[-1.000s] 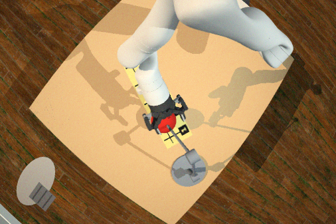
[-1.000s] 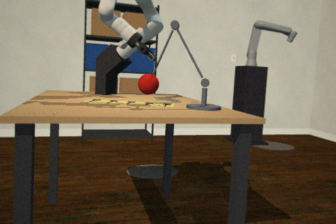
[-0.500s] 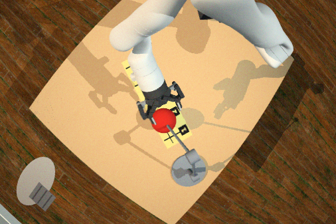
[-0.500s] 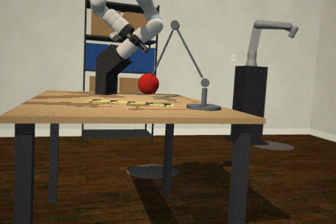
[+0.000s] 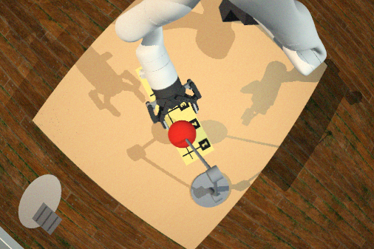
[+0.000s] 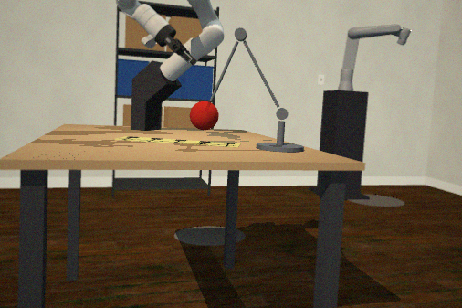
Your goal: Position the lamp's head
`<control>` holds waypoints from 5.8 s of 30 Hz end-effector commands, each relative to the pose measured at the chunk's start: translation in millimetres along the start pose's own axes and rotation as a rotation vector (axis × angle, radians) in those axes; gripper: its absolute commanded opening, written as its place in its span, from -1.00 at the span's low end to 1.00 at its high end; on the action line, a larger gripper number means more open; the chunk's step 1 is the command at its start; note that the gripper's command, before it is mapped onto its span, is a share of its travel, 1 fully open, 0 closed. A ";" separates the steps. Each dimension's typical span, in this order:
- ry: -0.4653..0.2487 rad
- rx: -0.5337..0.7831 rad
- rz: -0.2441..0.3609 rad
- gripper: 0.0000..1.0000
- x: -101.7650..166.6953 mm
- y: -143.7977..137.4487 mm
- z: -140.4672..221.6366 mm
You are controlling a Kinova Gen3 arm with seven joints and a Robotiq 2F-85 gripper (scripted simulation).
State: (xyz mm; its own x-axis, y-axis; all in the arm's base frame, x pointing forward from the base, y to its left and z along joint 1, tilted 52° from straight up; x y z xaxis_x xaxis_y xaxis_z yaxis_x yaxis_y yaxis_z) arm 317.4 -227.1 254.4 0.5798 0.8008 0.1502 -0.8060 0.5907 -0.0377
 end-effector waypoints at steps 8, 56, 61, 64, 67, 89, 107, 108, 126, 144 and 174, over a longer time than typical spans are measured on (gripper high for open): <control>0.000 0.001 0.005 1.00 2.2 0.9 0.1; 0.119 0.004 -0.046 1.00 5.6 5.7 25.6; 0.179 0.005 -0.072 1.00 7.7 8.0 38.4; 0.178 0.006 -0.072 1.00 10.4 7.7 37.6; 0.174 0.007 -0.071 1.00 18.5 7.0 35.5; 0.170 0.008 -0.074 1.00 69.0 2.2 25.1; 0.180 0.002 -0.085 1.00 106.4 -2.2 19.7; 0.181 0.001 -0.085 1.00 108.8 -2.5 19.4; 0.180 0.004 -0.075 1.00 124.0 -1.2 17.2; 0.179 0.005 -0.074 -1.00 124.8 -0.8 17.2; 0.179 0.002 -0.070 -1.00 109.9 -4.7 0.4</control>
State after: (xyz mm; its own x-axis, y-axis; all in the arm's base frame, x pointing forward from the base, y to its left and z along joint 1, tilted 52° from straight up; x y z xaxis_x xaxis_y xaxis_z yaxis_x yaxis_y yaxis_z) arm 385.6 -136.0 278.2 0.6392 0.7686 -0.0253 -0.7689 0.6382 -0.0373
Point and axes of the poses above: the point where the finger pads meet when closed, its own x axis out along the fingers, its own y axis across the jaws, z = x × y, the point moved 9 cm from there along -x, back along the fingers, and after that the axes turned 12 degrees about x, right-handed, at the moved point
